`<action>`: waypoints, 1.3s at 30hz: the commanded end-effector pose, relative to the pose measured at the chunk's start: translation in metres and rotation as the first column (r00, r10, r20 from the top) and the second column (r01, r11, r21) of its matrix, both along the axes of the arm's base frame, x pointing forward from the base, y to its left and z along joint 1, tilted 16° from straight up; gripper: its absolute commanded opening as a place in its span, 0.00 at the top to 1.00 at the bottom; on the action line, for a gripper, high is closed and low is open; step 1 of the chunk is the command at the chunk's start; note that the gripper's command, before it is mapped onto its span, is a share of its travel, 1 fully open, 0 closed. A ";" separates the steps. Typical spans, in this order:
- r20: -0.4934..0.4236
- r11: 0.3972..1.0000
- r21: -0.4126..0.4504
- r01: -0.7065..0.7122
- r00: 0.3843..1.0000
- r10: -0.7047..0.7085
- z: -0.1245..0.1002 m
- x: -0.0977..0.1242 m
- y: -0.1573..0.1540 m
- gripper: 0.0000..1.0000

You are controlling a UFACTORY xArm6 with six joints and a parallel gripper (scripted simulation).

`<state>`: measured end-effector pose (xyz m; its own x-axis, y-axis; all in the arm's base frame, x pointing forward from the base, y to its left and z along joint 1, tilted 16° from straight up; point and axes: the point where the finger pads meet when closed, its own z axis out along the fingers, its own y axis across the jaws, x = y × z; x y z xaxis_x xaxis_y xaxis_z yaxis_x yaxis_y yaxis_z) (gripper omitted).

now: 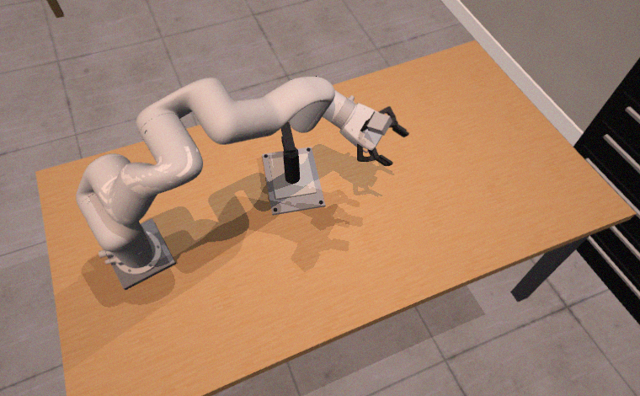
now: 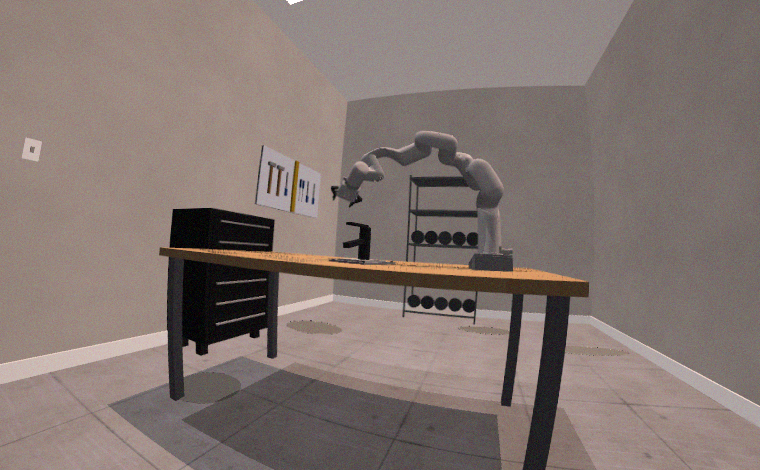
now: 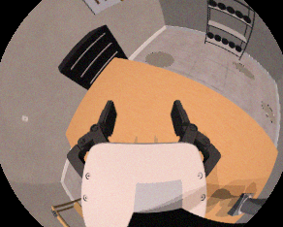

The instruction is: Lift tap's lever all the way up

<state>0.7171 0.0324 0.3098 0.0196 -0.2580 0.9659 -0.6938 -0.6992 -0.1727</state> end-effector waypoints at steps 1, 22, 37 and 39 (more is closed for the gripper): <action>-0.020 0.990 0.124 0.063 0.998 -0.061 -0.013 -0.015 0.015 0.00; -0.276 0.738 0.562 0.374 0.926 -0.259 -0.096 -0.108 0.119 0.00; -0.547 0.439 0.655 0.615 0.787 -0.284 -0.138 -0.199 0.219 0.00; -0.567 0.417 0.654 0.631 0.774 -0.282 -0.140 -0.207 0.227 0.00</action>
<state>0.5268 0.2412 0.1728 -0.0806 -0.9316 0.3543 -0.9818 0.0129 -0.1894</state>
